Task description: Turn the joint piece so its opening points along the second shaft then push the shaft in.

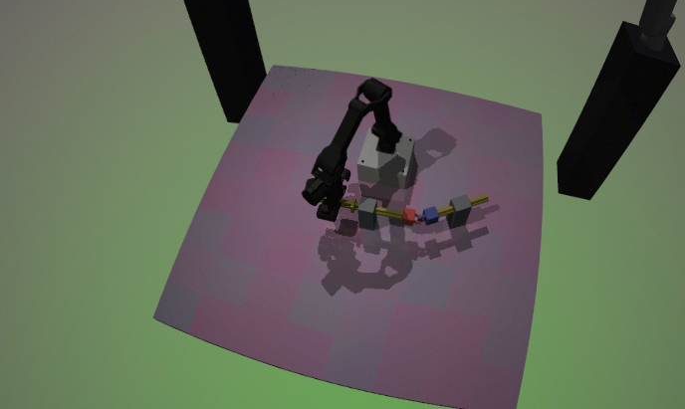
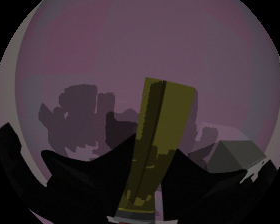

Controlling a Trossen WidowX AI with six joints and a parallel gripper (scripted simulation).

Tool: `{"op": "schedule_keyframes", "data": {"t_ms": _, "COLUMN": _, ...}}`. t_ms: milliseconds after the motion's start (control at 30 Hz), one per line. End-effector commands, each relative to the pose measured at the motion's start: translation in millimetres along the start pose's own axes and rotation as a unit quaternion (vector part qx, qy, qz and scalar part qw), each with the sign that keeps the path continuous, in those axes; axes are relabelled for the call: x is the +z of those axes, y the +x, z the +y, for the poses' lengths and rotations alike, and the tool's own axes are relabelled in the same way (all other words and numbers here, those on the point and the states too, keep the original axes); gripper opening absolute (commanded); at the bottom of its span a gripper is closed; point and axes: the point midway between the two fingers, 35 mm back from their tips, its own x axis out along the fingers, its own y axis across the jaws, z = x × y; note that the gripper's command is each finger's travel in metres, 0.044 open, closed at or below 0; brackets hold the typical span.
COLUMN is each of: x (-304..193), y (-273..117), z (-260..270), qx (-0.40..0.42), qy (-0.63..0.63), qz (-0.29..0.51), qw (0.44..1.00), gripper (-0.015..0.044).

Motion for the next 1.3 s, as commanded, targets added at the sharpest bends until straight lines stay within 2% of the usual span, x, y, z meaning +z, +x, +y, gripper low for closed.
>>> {"op": "schedule_keyframes", "data": {"t_ms": 0, "x": -9.0, "y": 1.6, "z": 0.1, "qx": 0.002, "qy": 0.000, "qz": 0.006, "qw": 1.000, "gripper": 0.0000}}
{"op": "schedule_keyframes", "data": {"t_ms": 867, "x": -17.4, "y": 0.3, "z": -0.2, "qx": 0.000, "qy": 0.001, "qz": 0.001, "qw": 1.000, "gripper": 0.0000}}
{"op": "schedule_keyframes", "data": {"t_ms": 967, "x": -17.4, "y": 0.3, "z": -0.2, "qx": 0.000, "qy": 0.001, "qz": 0.001, "qw": 1.000, "gripper": 0.0067}}
{"op": "schedule_keyframes", "data": {"t_ms": 1133, "x": -17.4, "y": 0.3, "z": -0.2, "qx": 0.000, "qy": 0.001, "qz": 0.001, "qw": 1.000, "gripper": 0.0067}}
{"op": "schedule_keyframes", "data": {"t_ms": 1267, "x": -17.4, "y": 0.3, "z": -0.2, "qx": 0.000, "qy": 0.001, "qz": 0.001, "qw": 1.000, "gripper": 0.0172}}
